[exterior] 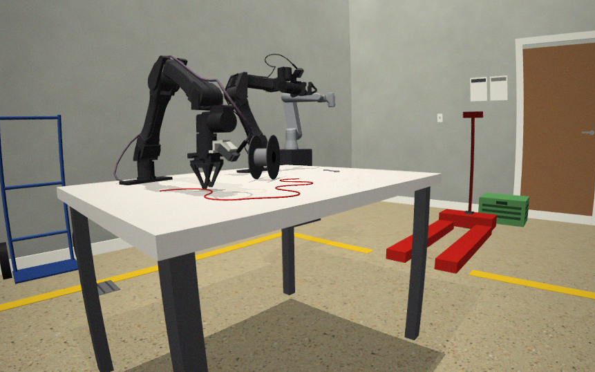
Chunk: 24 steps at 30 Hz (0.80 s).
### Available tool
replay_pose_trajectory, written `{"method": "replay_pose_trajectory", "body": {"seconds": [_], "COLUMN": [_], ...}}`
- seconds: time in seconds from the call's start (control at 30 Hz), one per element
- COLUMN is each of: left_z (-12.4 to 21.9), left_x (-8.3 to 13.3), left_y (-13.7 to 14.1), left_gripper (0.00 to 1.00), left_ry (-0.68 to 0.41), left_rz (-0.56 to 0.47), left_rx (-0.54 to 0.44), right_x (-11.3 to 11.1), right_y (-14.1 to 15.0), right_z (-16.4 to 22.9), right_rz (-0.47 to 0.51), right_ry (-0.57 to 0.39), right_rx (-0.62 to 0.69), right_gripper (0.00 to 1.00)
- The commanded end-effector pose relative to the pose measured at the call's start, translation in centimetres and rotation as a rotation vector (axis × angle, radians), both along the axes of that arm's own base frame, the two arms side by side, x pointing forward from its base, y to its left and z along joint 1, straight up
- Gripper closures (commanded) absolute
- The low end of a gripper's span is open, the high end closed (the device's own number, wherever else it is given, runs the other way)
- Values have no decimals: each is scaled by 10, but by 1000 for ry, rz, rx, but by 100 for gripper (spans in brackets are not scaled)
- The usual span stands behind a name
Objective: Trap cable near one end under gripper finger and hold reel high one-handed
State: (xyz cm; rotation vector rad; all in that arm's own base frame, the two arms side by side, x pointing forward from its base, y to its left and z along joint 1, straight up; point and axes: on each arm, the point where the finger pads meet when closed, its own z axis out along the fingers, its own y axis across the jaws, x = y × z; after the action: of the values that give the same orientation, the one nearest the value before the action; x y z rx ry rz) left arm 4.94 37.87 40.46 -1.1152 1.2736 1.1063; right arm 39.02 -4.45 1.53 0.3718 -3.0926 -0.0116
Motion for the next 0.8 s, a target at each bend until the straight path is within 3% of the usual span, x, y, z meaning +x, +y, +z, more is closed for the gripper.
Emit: {"method": "replay_pose_trajectory", "body": {"seconds": [0.0, 0.1, 0.37, 0.57, 0.77], "left_z": [-9, -9, -9, -9, -9], "left_x": [0, 0, 0, 0, 0], "left_y": [3, 3, 3, 3, 3], "left_gripper": [0, 0, 0, 0, 0], "left_ry": [10, 10, 10, 10, 10], "left_rz": [7, 7, 7, 7, 7], "left_rx": [-23, -23, -23, -23, -23], "right_x": [18, 0, 9, -2, 0], "right_y": [-5, -5, -9, -8, -8], "right_z": [9, -4, -2, -4, -1], "right_rz": [-1, -2, -6, -6, -7], "right_ry": [-61, -14, -43, -24, -36], "right_rx": [-13, -7, -11, -8, -10], "right_gripper": [70, 70, 70, 70, 72]}}
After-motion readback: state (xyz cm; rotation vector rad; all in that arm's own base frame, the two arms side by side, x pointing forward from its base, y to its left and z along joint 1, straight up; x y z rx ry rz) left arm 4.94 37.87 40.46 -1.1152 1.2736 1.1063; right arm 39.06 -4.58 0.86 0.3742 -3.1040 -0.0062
